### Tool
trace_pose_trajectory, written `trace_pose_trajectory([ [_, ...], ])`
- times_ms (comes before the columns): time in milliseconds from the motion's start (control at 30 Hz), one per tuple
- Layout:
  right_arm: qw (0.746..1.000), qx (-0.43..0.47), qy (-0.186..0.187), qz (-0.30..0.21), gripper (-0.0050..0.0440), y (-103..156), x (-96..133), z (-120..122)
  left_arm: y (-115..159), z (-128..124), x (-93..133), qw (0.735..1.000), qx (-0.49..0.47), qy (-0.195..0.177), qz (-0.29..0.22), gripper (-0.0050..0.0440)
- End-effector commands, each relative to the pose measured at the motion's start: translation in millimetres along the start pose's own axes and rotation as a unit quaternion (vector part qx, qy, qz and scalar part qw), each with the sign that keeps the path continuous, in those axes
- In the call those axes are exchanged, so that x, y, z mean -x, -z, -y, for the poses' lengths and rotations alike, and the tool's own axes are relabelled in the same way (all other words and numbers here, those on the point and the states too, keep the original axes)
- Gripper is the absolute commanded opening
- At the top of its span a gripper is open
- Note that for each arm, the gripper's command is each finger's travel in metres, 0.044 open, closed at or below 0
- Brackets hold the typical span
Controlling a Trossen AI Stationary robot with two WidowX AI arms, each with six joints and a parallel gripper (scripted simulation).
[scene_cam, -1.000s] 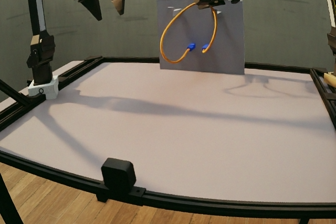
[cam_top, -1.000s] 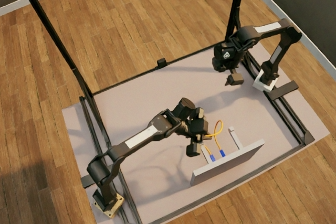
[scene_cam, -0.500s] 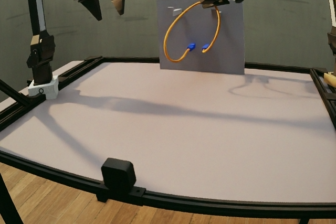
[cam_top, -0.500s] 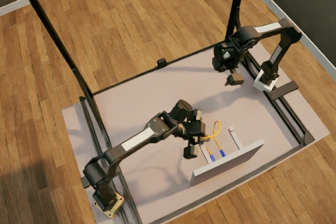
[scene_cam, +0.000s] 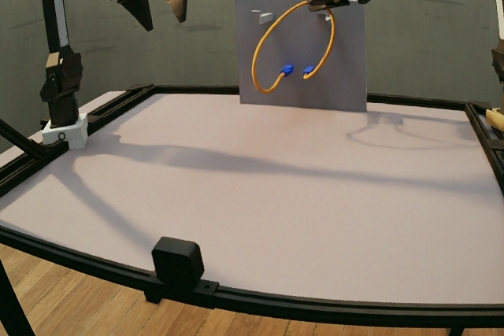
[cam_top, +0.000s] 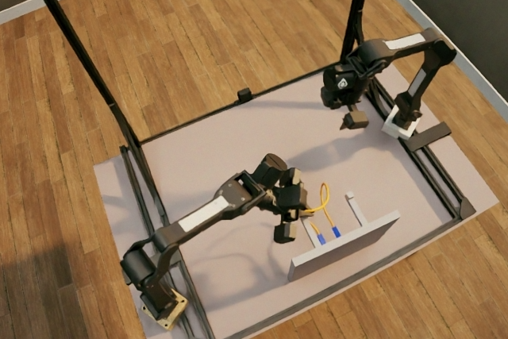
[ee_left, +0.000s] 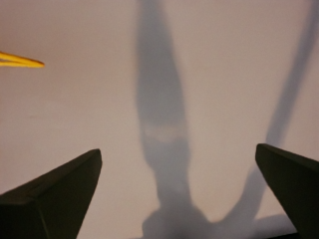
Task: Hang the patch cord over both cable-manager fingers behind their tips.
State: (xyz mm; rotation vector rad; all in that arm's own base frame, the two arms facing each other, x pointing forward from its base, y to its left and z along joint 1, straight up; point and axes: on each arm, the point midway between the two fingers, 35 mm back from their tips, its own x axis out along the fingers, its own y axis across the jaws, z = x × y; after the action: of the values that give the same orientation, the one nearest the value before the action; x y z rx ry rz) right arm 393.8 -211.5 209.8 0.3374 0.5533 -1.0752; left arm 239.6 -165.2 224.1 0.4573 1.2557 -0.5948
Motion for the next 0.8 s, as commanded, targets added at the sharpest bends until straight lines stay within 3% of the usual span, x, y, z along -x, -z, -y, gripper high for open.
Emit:
trace_pose_trajectory([
  [0, 1.000, -0.010, -0.007, 0.012, 0.0025, -9.9, 10.6, 4.3, -0.2, 0.3, 6.6, 1.000, 0.000, -0.001, 0.011, 0.0440],
  [767, 1.000, -0.011, -0.008, 0.013, 0.0025, -10.0, 12.7, 6.0, -0.2, 0.3, 6.6, 1.000, 0.000, -0.001, 0.011, 0.0440],
])
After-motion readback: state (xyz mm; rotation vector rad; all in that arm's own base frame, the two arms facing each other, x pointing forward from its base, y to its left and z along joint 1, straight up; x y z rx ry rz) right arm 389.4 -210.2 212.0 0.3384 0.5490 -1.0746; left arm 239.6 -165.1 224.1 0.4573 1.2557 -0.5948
